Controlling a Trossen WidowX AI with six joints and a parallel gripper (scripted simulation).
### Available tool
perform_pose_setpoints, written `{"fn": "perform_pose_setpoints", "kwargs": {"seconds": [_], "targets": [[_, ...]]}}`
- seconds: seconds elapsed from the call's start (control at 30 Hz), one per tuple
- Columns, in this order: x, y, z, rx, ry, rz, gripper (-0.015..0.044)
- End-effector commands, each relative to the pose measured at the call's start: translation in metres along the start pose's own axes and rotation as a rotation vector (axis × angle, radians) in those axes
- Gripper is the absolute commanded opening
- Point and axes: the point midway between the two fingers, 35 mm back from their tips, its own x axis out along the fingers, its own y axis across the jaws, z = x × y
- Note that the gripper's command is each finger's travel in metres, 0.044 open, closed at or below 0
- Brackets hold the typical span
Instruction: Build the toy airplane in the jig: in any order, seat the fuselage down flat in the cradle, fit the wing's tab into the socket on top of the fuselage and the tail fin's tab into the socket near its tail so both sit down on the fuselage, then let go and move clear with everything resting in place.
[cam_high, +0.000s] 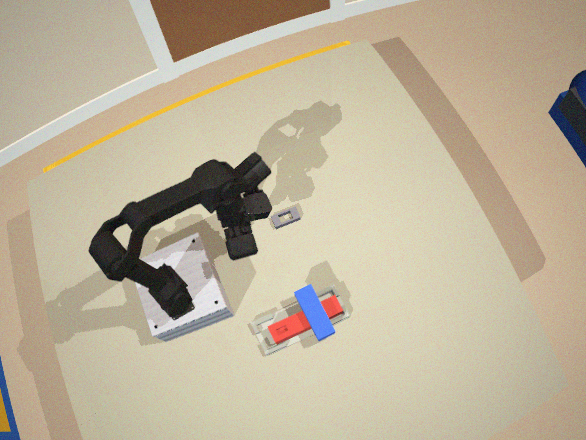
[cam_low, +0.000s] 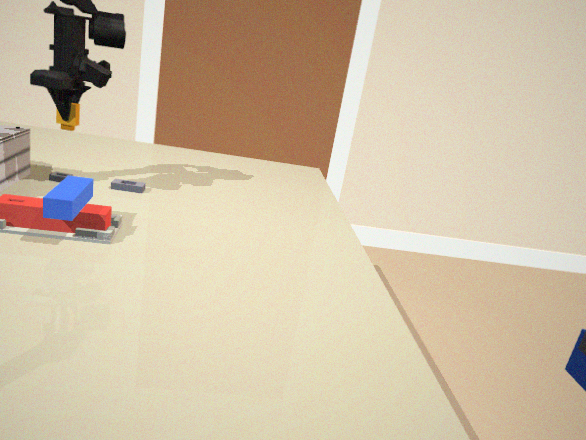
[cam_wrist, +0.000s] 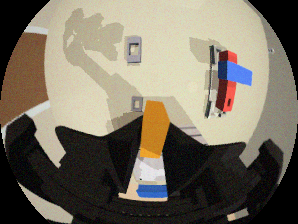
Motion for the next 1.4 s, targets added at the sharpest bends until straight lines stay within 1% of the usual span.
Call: {"fn": "perform_pose_setpoints", "kwargs": {"seconds": [0.0,0.2,0.83,1.37], "targets": [[0.003,-0.010,0.005,0.009,0.012,-0.007,0.0000],[0.006,-0.026,0.010,0.038,0.032,-0.008,0.0000],[0.015,-0.077,0.033,-0.015,0.019,-0.007,0.0000],[0.024,-0.127,0.042,-0.061,0.010,-0.010,0.0000]]}}
